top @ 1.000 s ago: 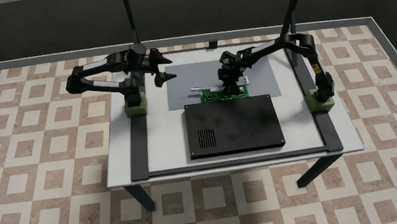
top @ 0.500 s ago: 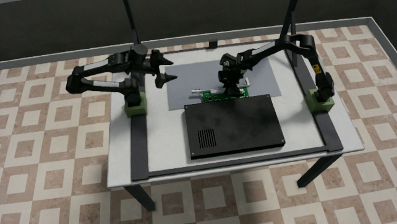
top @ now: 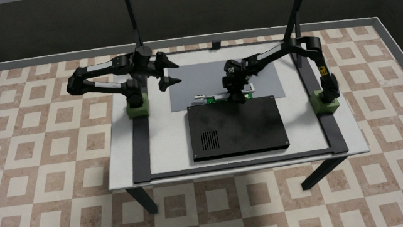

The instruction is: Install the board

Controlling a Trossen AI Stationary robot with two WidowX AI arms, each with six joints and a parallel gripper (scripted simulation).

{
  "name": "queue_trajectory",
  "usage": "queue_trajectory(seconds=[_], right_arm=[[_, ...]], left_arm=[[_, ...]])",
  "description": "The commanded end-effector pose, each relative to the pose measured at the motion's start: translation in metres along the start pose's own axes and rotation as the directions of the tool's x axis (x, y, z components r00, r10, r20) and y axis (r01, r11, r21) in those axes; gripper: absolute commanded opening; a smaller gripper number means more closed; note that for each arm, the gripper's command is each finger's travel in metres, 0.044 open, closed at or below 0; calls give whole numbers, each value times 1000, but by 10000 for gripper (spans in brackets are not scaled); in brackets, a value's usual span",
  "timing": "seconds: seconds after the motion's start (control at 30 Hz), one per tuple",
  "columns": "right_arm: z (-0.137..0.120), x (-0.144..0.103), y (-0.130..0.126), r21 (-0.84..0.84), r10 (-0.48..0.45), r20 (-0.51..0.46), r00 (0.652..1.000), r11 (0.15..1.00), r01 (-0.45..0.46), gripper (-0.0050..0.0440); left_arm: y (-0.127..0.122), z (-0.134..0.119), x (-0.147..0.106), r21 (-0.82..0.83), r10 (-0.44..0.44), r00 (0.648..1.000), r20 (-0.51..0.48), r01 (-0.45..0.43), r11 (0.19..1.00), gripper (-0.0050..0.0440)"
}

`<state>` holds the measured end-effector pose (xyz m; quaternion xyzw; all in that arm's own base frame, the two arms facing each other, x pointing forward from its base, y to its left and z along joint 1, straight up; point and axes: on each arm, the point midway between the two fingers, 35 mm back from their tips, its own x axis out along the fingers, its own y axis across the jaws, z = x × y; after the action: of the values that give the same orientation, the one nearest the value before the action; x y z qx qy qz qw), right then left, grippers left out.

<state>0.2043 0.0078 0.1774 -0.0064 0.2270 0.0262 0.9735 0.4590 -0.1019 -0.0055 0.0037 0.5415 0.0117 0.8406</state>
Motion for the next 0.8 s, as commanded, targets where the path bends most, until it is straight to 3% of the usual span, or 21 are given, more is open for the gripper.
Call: queue_trajectory(seconds=[0.0,0.1,0.37,0.47,0.77], right_arm=[[-1,5,-1,10,-13,0,1000,1000,13,400],[-2,6,-2,14,-22,1,1000,1000,22,400],[-5,11,-5,26,-46,2,999,999,46,400],[-4,11,-5,25,-47,3,999,999,47,400],[-10,20,-10,47,-88,5,996,995,88,400]], left_arm=[[0,28,-28,-5,-20,996,91,20,1000,79],[-2,12,-14,-1,-15,998,63,15,1000,79],[-2,11,-12,-2,-15,998,63,15,1000,79],[-2,12,-13,-2,-15,998,66,15,1000,151],[-2,13,-32,-5,-18,997,74,18,1000,153]])
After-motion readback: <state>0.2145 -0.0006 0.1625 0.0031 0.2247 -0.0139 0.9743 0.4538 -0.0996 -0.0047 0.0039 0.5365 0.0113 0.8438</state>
